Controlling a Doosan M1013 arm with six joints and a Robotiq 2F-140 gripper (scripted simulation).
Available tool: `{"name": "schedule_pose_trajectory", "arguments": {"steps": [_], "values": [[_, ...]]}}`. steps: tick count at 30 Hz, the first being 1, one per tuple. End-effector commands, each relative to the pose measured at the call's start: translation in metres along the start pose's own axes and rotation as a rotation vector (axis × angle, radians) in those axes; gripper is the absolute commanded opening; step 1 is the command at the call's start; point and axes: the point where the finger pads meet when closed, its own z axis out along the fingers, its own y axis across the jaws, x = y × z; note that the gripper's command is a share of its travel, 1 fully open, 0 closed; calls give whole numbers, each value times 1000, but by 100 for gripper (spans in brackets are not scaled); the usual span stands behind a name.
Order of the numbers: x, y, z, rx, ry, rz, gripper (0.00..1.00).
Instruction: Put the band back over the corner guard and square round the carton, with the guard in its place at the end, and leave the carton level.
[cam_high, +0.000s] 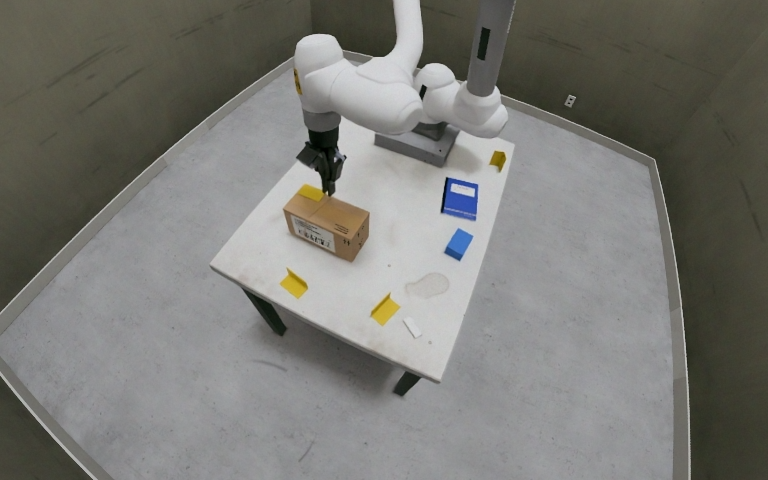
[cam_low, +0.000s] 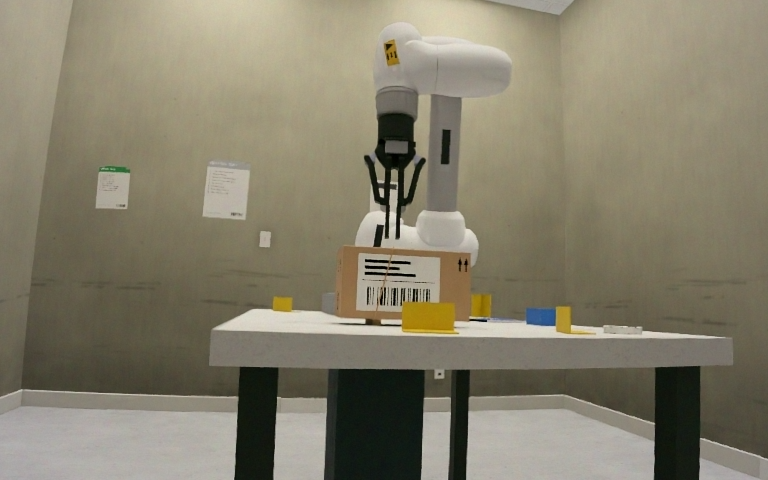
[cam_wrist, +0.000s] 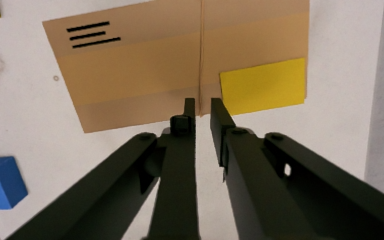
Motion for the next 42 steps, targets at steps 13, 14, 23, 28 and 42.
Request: {"name": "schedule_pose_trajectory", "arguments": {"steps": [13,14,23,28,42], "values": [[0,0,1,0,1,0,18],[0,0,1,0,1,0,18],[1,0,5,0,1,0,18],[1,0,8,0,1,0,18],[1,-1,17,0,1,1,18]]}}
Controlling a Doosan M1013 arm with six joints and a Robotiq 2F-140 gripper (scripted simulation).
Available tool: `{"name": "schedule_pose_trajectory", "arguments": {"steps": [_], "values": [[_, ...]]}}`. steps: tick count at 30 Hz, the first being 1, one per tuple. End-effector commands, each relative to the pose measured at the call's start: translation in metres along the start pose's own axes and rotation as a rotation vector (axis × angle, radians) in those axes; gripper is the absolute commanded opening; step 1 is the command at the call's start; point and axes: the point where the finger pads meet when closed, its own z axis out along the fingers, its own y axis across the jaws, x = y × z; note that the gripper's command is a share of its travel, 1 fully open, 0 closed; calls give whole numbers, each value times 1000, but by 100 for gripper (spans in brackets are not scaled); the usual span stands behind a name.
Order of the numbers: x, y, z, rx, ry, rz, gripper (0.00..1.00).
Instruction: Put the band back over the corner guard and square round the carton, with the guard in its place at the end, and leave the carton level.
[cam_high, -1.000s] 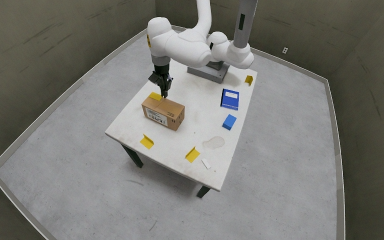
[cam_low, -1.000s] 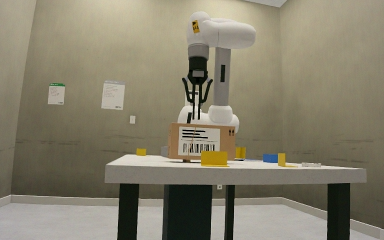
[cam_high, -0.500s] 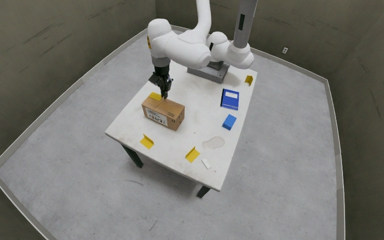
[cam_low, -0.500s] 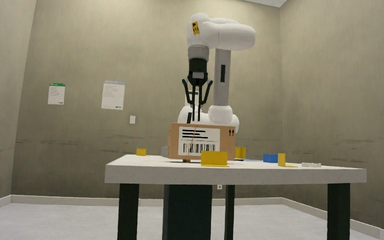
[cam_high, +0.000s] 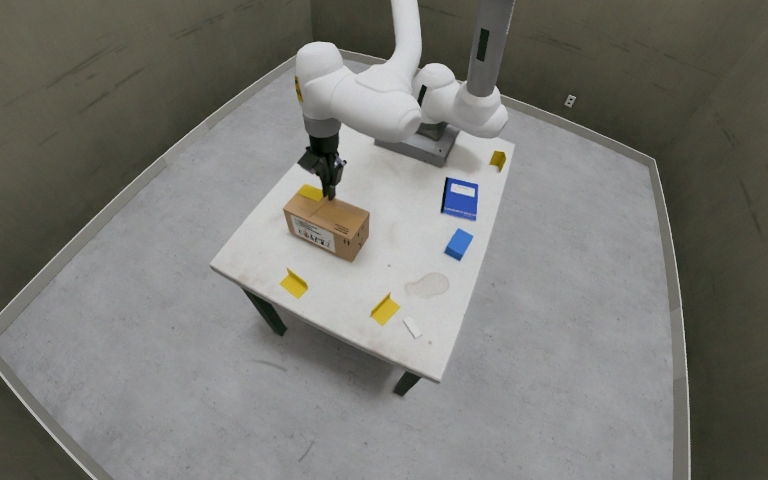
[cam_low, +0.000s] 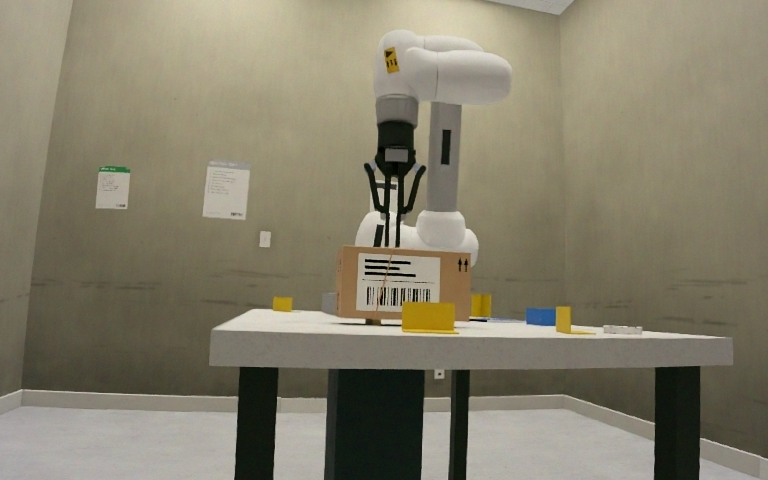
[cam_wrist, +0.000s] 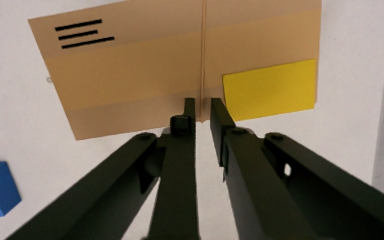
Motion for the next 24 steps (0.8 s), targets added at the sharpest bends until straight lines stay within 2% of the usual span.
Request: {"name": "schedule_pose_trajectory", "arguments": {"steps": [1,24], "values": [[0,0,1,0,1,0,18],[1,0,7,0,1,0,18]]}}
